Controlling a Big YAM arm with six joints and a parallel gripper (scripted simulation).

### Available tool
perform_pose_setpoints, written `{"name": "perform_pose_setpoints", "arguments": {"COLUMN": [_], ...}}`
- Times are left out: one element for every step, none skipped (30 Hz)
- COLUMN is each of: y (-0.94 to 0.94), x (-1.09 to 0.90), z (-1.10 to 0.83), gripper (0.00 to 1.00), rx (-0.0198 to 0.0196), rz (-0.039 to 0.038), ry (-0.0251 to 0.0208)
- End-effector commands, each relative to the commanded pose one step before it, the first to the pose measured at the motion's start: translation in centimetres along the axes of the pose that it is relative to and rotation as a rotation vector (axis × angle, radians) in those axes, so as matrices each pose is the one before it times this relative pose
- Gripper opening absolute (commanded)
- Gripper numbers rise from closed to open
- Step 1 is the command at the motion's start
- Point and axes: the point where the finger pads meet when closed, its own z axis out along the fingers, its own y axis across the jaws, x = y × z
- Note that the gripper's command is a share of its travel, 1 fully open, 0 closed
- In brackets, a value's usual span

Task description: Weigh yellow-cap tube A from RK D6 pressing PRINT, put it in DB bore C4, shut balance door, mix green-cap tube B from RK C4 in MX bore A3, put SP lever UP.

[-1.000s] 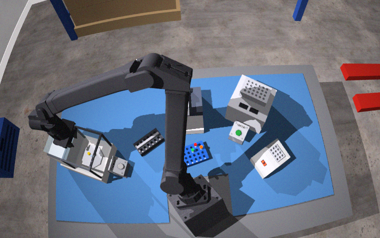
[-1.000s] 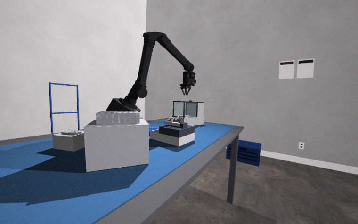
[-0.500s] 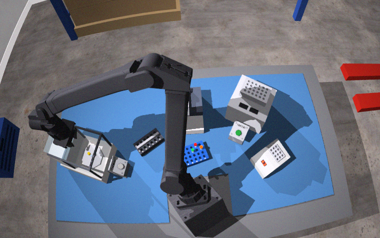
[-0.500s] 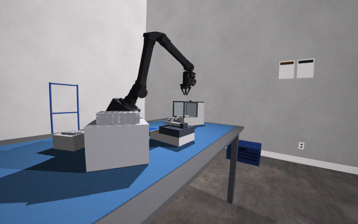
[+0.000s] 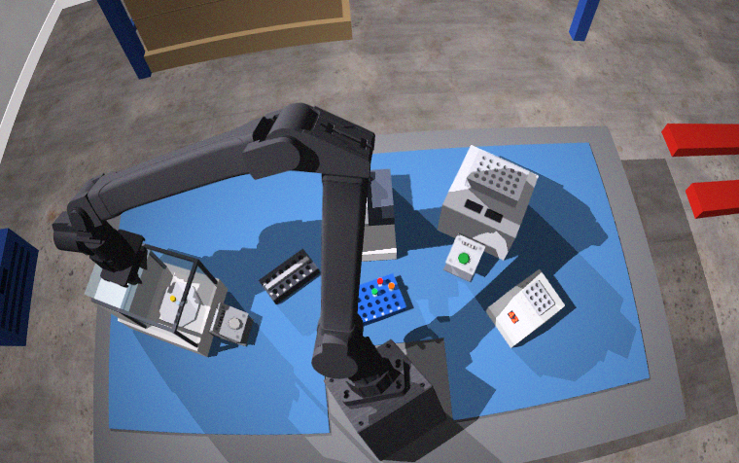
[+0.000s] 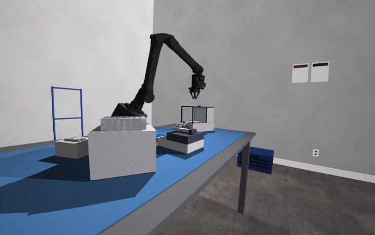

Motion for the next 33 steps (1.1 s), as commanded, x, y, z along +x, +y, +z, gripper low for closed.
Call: {"name": "perform_pose_setpoints", "arguments": {"y": [-0.298,0.0,0.0,0.0,0.0,0.0,0.0,0.0,0.0,0.0,0.0,0.0,0.0,0.0,0.0,0.0,0.0,0.0,0.0,0.0,0.0,0.0,0.0,0.0,0.0,0.0,0.0,-0.208,-0.062,0.002,0.0,0.0,-0.139], "x": [-0.816,0.0,0.0,0.0,0.0,0.0,0.0,0.0,0.0,0.0,0.0,0.0,0.0,0.0,0.0,0.0,0.0,0.0,0.0,0.0,0.0,0.0,0.0,0.0,0.0,0.0,0.0,-1.534,-0.143,-0.001,0.0,0.0,-0.712], "z": [-1.024,0.0,0.0,0.0,0.0,0.0,0.0,0.0,0.0,0.0,0.0,0.0,0.0,0.0,0.0,0.0,0.0,0.0,0.0,0.0,0.0,0.0,0.0,0.0,0.0,0.0,0.0,-0.085,0.037,-0.003,0.0,0.0,0.125], "gripper": [0.3,0.3,0.3,0.3,0.3,0.3,0.3,0.3,0.3,0.3,0.3,0.3,0.3,0.3,0.3,0.3,0.3,0.3,0.3,0.3,0.3,0.3,0.3,0.3,0.3,0.3,0.3,0.3,0.3,0.3,0.3,0.3,0.3], "rx": [-0.0031,0.0,0.0,0.0,0.0,0.0,0.0,0.0,0.0,0.0,0.0,0.0,0.0,0.0,0.0,0.0,0.0,0.0,0.0,0.0,0.0,0.0,0.0,0.0,0.0,0.0,0.0,0.00357,0.00059,-0.00018,0.0,0.0,0.00183], "rz": [0.01472,0.0,0.0,0.0,0.0,0.0,0.0,0.0,0.0,0.0,0.0,0.0,0.0,0.0,0.0,0.0,0.0,0.0,0.0,0.0,0.0,0.0,0.0,0.0,0.0,0.0,0.0,0.04869,0.03496,0.03322,0.0,0.0,0.03793], "ry": [-0.02188,0.0,0.0,0.0,0.0,0.0,0.0,0.0,0.0,0.0,0.0,0.0,0.0,0.0,0.0,0.0,0.0,0.0,0.0,0.0,0.0,0.0,0.0,0.0,0.0,0.0,0.0,0.00343,-0.00041,-0.00116,0.0,0.0,0.00176]}}
